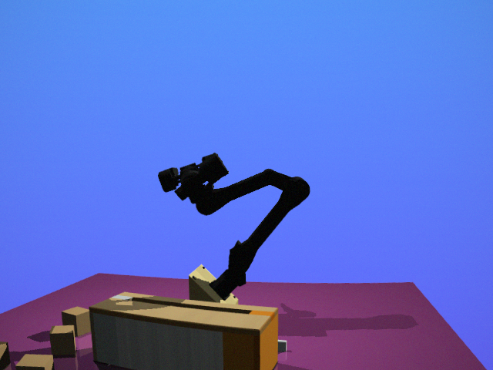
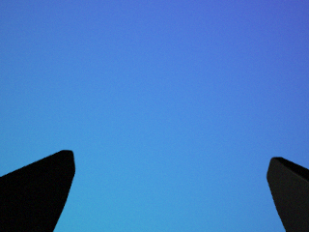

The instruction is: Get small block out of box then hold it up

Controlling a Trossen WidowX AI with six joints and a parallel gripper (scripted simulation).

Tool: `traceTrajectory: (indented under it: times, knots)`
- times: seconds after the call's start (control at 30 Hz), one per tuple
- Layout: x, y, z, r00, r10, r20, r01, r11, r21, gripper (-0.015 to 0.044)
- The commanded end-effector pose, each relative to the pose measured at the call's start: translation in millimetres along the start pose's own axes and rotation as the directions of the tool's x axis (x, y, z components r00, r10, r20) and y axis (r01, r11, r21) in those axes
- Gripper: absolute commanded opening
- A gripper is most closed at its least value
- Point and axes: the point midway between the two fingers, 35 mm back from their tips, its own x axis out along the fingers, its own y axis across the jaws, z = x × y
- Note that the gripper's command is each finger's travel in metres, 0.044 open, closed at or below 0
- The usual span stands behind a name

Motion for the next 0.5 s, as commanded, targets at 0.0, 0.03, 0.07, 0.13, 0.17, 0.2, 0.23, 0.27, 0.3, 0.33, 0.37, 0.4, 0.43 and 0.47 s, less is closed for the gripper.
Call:
traceTrajectory:
  times: [0.0, 0.03, 0.07, 0.13, 0.17, 0.2, 0.23, 0.27, 0.3, 0.33, 0.37, 0.4, 0.43, 0.47]
  knots:
    - [-1, -1, -2, 1.0, -0.006, -0.01, 0.006, 1.0, -0.023, 0.04]
    - [-4, -6, -9, 0.999, -0.024, -0.038, 0.02, 0.996, -0.091, 0.04]
    - [-9, -13, -20, 0.995, -0.056, -0.085, 0.038, 0.978, -0.203, 0.04]
    - [-25, -31, -45, 0.972, -0.141, -0.19, 0.039, 0.886, -0.462, 0.04]
    - [-34, -41, -56, 0.953, -0.188, -0.238, 0.017, 0.817, -0.577, 0.04]
    - [-45, -50, -66, 0.93, -0.236, -0.282, -0.019, 0.735, -0.678, 0.04]
    - [-56, -59, -76, 0.902, -0.286, -0.322, -0.068, 0.643, -0.763, 0.04]
    - [-68, -69, -84, 0.871, -0.337, -0.357, -0.13, 0.544, -0.829, 0.04]
    - [-76, -75, -90, 0.846, -0.374, -0.38, -0.18, 0.47, -0.864, 0.04]
    - [-84, -80, -93, 0.825, -0.403, -0.395, -0.222, 0.412, -0.884, 0.04]
    - [-92, -85, -97, 0.804, -0.433, -0.409, -0.266, 0.353, -0.897, 0.04]
    - [-100, -90, -100, 0.781, -0.462, -0.421, -0.312, 0.295, -0.903, 0.04]
    - [-109, -94, -103, 0.757, -0.491, -0.431, -0.36, 0.237, -0.902, 0.04]
    - [-118, -99, -105, 0.732, -0.521, -0.44, -0.41, 0.18, -0.894, 0.04]
